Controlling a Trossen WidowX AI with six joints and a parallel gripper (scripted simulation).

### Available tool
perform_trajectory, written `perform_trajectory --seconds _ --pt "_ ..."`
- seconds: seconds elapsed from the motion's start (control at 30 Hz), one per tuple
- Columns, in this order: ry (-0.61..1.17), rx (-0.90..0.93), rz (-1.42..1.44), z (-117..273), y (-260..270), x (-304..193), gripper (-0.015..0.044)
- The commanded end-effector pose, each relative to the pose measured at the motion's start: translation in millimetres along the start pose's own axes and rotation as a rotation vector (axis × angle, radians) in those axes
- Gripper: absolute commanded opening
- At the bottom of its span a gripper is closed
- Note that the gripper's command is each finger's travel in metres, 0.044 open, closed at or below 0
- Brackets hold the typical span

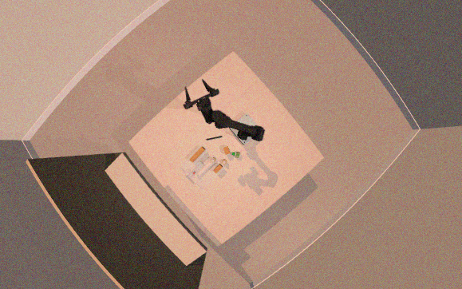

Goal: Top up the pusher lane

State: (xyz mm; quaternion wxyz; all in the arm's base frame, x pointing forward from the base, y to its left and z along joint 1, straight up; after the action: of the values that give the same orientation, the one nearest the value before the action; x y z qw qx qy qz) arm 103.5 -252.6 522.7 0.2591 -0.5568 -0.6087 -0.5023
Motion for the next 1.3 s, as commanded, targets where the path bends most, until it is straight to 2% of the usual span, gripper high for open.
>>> perform_trajectory --seconds 0.0,0.27,0.67,0.97,1.27 --pt "0.146 0.153 0.038 13.7 33.2 -41.5 0.044" --pt "0.433 0.456 0.089 70.0 88.5 -110.7 0.044" --pt "0.868 0.87 0.271 199.8 130.4 -192.2 0.044" --pt "1.202 1.148 0.526 314.8 116.2 -230.7 0.044" --pt "1.517 1.348 0.89 421.1 58.5 -245.2 0.044"
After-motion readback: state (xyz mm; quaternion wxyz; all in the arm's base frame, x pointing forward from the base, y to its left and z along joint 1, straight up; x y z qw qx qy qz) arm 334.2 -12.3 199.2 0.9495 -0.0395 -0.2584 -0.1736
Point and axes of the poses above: the point midway between the two fingers, 35 mm back from their tips, its own z axis back along the fingers, its own y axis across the jaws, x = y × z, the point moved 7 cm from there along z, back along the fingers, and after that the axes turned 8 degrees about -z, right-handed, at the moved point
